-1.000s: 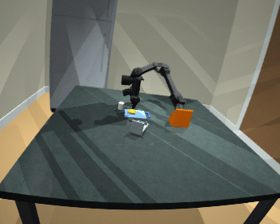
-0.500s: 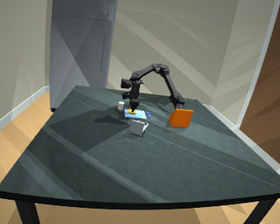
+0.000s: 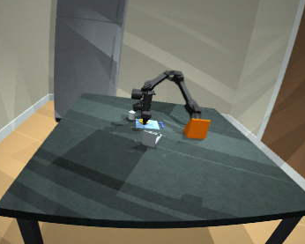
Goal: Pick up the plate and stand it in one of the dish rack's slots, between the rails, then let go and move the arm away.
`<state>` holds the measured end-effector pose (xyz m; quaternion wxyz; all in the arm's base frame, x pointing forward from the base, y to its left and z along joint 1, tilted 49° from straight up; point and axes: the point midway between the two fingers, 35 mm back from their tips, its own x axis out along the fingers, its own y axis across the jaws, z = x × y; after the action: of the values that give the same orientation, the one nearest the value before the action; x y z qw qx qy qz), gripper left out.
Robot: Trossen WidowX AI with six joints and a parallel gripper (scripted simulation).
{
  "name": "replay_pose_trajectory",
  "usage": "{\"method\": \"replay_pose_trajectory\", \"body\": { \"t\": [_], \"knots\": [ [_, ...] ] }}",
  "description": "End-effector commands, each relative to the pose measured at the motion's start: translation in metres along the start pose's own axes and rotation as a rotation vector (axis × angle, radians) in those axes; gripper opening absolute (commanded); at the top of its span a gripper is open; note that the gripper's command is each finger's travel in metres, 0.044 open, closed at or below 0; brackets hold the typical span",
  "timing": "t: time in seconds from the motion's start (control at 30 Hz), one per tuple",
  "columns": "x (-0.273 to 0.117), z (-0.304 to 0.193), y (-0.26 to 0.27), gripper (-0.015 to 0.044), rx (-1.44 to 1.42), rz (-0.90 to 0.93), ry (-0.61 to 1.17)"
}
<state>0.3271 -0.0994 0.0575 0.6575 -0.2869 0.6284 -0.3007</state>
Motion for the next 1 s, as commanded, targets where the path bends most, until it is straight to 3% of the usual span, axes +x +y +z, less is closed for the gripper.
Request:
{"method": "replay_pose_trajectory", "body": {
  "t": [0.0,0.17,0.53,0.87,0.97],
  "knots": [
    [0.002,-0.002,0.001,0.0352,-0.011,-0.004,0.002],
    [0.002,-0.002,0.001,0.0352,-0.011,-0.004,0.002],
    [0.002,-0.002,0.001,0.0278,-0.011,-0.004,0.002],
    [-0.031,0.006,0.006,0.0016,-0.086,0.008,-0.021],
    [-0.045,0.008,0.007,0.0,-0.097,0.012,-0.028]
  ]
}}
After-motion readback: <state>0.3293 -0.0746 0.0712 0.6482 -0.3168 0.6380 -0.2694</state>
